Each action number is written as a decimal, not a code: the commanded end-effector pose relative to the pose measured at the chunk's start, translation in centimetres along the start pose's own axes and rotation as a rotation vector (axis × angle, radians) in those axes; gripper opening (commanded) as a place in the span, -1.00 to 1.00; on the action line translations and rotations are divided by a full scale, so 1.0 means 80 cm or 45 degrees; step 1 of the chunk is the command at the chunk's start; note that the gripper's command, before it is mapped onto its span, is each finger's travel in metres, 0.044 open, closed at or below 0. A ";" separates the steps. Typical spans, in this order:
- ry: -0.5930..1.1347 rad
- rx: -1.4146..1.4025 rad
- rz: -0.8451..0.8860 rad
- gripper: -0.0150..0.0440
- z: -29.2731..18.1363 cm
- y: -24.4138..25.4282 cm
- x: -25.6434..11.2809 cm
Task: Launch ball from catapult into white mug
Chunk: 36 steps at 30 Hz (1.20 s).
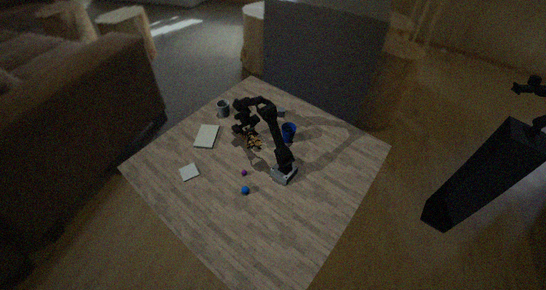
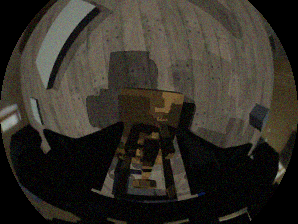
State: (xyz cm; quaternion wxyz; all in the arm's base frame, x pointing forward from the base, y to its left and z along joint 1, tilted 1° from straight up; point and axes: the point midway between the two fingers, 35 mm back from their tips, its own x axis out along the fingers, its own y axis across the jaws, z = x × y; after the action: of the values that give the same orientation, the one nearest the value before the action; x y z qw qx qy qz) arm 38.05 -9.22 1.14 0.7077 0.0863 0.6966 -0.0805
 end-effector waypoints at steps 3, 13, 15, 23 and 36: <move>-0.001 0.000 0.000 1.00 0.005 0.000 -0.051; -0.004 0.002 0.000 1.00 0.003 0.000 -0.107; -0.005 0.002 0.000 1.00 0.002 0.000 -0.110; -0.009 0.002 0.002 1.00 -0.002 0.000 -0.061; -0.009 0.002 0.002 1.00 -0.001 0.000 -0.044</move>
State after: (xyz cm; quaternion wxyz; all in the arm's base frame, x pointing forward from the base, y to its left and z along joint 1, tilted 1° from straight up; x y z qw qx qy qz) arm 37.96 -9.30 5.36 0.7120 0.0864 0.6920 -0.0819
